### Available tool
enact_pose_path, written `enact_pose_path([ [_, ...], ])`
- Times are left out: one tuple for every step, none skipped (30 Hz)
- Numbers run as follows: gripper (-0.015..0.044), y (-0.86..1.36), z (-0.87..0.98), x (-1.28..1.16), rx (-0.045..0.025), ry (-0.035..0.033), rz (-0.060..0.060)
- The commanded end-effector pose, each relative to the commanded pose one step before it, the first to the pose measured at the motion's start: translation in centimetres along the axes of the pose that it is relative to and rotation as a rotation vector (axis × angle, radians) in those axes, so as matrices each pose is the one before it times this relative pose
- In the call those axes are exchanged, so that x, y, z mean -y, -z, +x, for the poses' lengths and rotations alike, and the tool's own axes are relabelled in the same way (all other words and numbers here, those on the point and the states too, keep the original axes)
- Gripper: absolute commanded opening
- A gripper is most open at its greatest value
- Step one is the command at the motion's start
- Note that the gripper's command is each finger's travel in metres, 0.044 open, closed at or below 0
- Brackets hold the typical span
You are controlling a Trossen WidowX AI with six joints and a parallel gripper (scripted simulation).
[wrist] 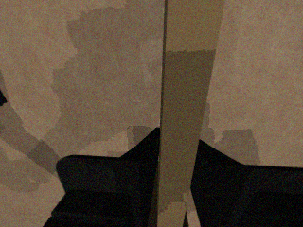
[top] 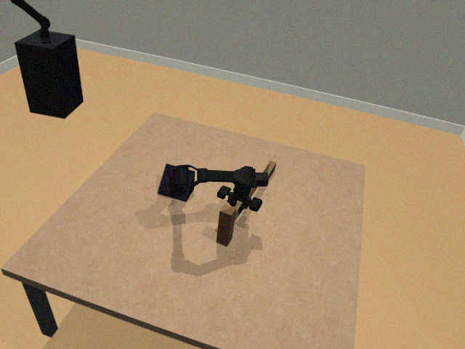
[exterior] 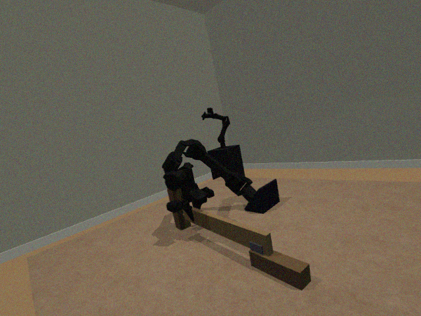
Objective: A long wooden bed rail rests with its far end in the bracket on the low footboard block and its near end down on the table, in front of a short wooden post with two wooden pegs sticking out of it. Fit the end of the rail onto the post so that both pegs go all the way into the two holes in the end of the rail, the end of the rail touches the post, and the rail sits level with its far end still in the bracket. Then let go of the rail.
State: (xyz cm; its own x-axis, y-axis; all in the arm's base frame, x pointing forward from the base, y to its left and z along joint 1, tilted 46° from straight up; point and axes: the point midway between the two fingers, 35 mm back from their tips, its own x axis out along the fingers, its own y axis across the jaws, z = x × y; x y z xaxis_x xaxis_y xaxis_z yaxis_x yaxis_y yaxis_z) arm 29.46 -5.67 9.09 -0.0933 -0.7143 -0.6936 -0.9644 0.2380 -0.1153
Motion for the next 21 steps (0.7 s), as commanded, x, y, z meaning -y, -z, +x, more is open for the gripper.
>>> enact_pose_path([
  [0.0, 0.174, -0.034, 0.007, 0.00127, 0.00153, -0.0025],
  [0.0, 0.031, 0.011, 0.0, -0.00002, 0.0, 0.0],
  [0.0, 0.031, 0.011, 0.0, -0.00002, 0.0, 0.0],
  [0.0, 0.031, 0.012, 0.0, -0.00002, 0.0, 0.0],
  [0.0, 0.031, 0.011, 0.0, -0.00002, 0.0, 0.0],
  [0.0, 0.031, 0.011, 0.0, -0.00002, 0.0, 0.0],
  [0.0, 0.032, 0.01, 0.0, -0.00002, 0.0, 0.0],
  [0.0, 0.031, 0.01, 0.0, -0.00002, 0.0, 0.0],
  [0.0, 0.031, 0.009, 0.0, -0.00002, 0.0, 0.0],
  [0.0, 0.031, 0.007, 0.0, -0.00002, 0.0, 0.0],
  [0.0, 0.031, 0.006, 0.0, -0.00002, 0.0, 0.0],
  [0.0, 0.031, 0.005, 0.0, -0.00002, 0.0, 0.0],
  [0.0, 0.033, 0.003, 0.0, -0.00002, 0.0, 0.0],
  [0.0, 0.03, 0.001, 0.0, -0.00001, 0.0, 0.0],
  [0.0, 0.033, 0.0, 0.0, -0.00002, 0.0, 0.0],
  [0.0, 0.033, -0.002, 0.0, -0.00002, 0.0, 0.0],
  [0.0, 0.033, -0.004, 0.0, -0.00001, 0.0, 0.0],
  [0.0, 0.033, -0.005, 0.0, -0.00001, 0.0, 0.0],
  [0.0, 0.032, -0.006, 0.0, -0.00001, 0.0, 0.0],
  [0.0, 0.032, -0.007, 0.0, -0.00001, 0.0, 0.0],
  [0.0, 0.032, -0.008, 0.0, -0.00001, 0.0, 0.0],
])
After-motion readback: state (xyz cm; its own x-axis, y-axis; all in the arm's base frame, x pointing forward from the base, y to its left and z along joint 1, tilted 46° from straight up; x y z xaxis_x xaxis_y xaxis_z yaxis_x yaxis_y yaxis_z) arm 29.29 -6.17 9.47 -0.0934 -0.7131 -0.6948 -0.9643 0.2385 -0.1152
